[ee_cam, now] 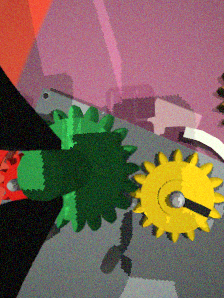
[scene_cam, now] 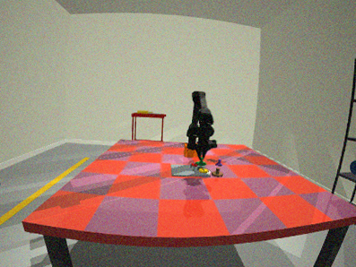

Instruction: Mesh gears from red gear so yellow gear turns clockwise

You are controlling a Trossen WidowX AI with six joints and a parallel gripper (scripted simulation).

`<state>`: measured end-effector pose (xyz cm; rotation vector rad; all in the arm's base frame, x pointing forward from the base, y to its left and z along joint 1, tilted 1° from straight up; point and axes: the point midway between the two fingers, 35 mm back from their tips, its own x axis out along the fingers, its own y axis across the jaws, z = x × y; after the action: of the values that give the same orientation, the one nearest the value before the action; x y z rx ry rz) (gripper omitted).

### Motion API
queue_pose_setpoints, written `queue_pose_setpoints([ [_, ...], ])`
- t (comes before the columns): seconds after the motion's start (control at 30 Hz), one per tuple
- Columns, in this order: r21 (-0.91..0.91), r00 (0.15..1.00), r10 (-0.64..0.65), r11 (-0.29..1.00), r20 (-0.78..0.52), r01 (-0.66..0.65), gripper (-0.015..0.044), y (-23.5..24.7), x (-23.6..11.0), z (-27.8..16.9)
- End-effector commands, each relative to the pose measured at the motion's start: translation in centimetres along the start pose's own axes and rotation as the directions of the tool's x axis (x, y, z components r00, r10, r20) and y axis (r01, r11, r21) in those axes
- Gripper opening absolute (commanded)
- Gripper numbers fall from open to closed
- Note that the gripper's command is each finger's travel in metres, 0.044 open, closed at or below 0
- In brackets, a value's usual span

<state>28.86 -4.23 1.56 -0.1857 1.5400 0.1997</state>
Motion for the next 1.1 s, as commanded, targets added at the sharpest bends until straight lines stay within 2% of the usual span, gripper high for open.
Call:
queue_pose_setpoints([
  [0.0,0.055,1.000,-0.002,0.998,-0.005,0.002,0.0000,0.0,0.8,-0.1],
  [0.47,0.235,1.000,-0.002,0.972,-0.005,0.003,0.0000,0.0,1.8,-0.2],
  [1.07,-0.041,1.000,-0.002,0.999,-0.005,0.002,0.0000,0.1,2.2,-0.3],
])
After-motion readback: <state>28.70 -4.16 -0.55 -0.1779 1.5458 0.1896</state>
